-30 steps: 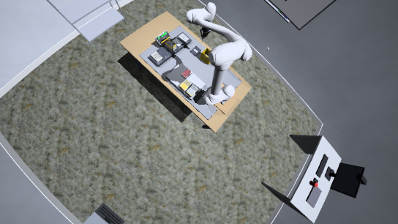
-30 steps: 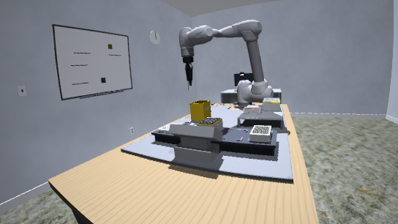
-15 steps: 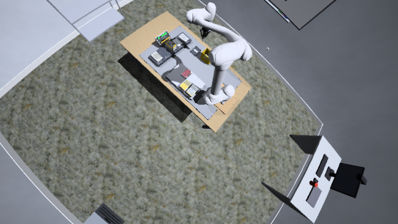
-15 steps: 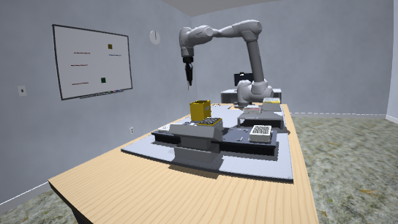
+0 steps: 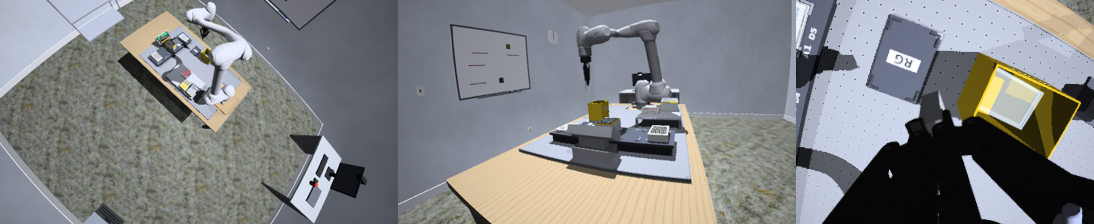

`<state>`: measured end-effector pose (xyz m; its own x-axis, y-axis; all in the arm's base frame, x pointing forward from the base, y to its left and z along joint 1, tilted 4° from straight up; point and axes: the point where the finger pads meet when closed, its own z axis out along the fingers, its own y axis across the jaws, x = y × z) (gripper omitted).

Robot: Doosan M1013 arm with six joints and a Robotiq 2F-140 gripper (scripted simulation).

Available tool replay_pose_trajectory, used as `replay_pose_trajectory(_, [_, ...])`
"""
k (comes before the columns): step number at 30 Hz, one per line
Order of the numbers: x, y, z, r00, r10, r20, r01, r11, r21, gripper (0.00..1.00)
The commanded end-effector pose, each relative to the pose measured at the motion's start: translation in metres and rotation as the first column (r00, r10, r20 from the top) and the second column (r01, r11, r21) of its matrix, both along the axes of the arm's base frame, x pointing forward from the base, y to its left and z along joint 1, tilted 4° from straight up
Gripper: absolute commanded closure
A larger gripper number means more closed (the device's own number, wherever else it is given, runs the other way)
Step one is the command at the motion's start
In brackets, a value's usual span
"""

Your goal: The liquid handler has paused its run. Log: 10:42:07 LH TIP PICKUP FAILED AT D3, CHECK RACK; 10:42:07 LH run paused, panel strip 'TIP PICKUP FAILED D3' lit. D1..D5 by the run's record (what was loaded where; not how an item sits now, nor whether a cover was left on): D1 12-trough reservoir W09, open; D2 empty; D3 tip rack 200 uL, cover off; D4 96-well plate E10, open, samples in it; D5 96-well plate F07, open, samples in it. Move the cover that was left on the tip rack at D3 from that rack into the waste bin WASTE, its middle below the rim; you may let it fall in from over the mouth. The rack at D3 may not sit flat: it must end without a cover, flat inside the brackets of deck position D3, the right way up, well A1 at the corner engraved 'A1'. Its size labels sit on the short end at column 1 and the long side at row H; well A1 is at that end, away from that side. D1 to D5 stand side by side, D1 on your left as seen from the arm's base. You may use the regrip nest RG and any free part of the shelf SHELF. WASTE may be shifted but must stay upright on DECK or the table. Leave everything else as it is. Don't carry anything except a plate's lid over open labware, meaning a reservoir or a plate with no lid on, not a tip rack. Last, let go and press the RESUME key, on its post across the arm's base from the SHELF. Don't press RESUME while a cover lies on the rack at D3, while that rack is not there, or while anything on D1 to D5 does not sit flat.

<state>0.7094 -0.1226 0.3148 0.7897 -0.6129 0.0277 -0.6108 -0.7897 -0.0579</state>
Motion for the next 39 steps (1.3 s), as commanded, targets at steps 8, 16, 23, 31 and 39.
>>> replay_pose_trajectory(8, [0.039, 0.007, 0.004, 0.992, -0.125, -0.004, 0.125, 0.992, 0.011, 1.0])
replay_pose_trajectory(16, [0.078, 0.015, 0.009, 0.96, -0.281, -0.011, 0.281, 0.959, 0.019, 1.0])
replay_pose_trajectory(23, [0.102, 0.019, 0.012, 0.927, -0.375, -0.016, 0.376, 0.926, 0.024, 1.0])
replay_pose_trajectory(31, [0.134, 0.025, 0.016, 0.855, -0.518, -0.025, 0.518, 0.855, 0.03, 1.0])
replay_pose_trajectory(39, [0.134, 0.025, 0.016, 0.787, -0.616, -0.032, 0.617, 0.786, 0.033, 1.0])
